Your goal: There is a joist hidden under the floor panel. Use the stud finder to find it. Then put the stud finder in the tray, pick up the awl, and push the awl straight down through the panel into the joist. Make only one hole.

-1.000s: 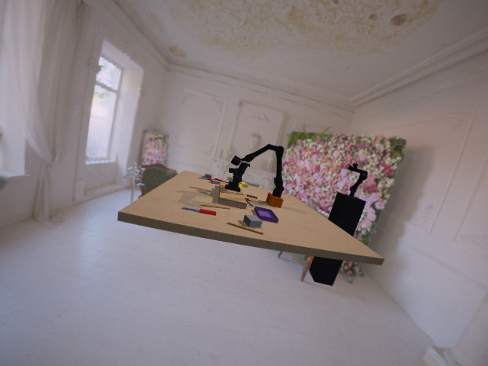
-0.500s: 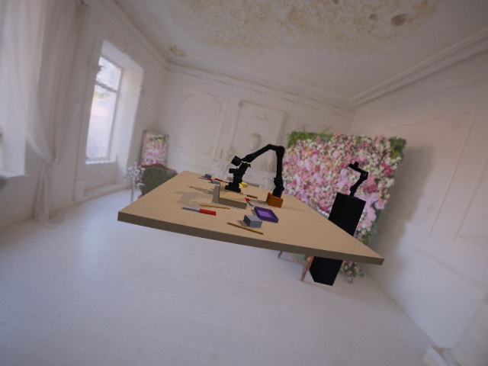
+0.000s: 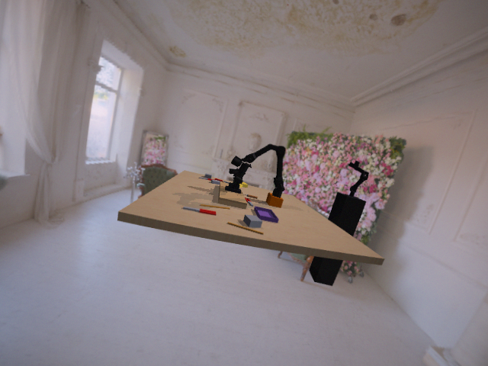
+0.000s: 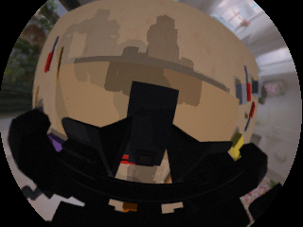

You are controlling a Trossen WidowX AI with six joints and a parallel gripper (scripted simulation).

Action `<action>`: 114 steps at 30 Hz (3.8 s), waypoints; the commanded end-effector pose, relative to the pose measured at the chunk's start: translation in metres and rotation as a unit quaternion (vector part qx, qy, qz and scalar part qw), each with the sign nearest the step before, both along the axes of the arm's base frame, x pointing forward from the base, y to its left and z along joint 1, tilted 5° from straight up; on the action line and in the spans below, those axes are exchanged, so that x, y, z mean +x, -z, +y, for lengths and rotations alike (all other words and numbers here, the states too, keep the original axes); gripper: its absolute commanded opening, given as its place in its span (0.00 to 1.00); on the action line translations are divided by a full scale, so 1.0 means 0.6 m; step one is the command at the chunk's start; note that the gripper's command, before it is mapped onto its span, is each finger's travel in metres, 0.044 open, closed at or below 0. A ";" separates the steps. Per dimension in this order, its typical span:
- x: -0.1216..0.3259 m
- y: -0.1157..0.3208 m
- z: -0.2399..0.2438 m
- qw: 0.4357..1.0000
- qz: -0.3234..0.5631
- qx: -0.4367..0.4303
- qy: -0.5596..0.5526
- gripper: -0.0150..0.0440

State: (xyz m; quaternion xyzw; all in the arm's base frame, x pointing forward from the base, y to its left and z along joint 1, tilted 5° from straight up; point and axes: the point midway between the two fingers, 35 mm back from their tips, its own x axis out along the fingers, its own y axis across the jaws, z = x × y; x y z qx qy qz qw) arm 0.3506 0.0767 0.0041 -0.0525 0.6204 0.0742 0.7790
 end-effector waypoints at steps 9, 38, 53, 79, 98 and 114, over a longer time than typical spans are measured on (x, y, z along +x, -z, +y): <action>-0.009 0.000 0.044 1.000 0.001 0.006 -0.003 0.25; -0.026 -0.003 0.132 1.000 0.002 0.008 -0.003 0.25; -0.034 -0.004 0.178 1.000 0.002 0.009 -0.003 0.25; -0.050 -0.007 0.257 1.000 0.003 0.011 -0.003 0.25; -0.061 -0.010 0.314 1.000 0.003 0.013 -0.003 0.25; -0.062 -0.011 0.323 1.000 0.002 0.012 -0.003 0.25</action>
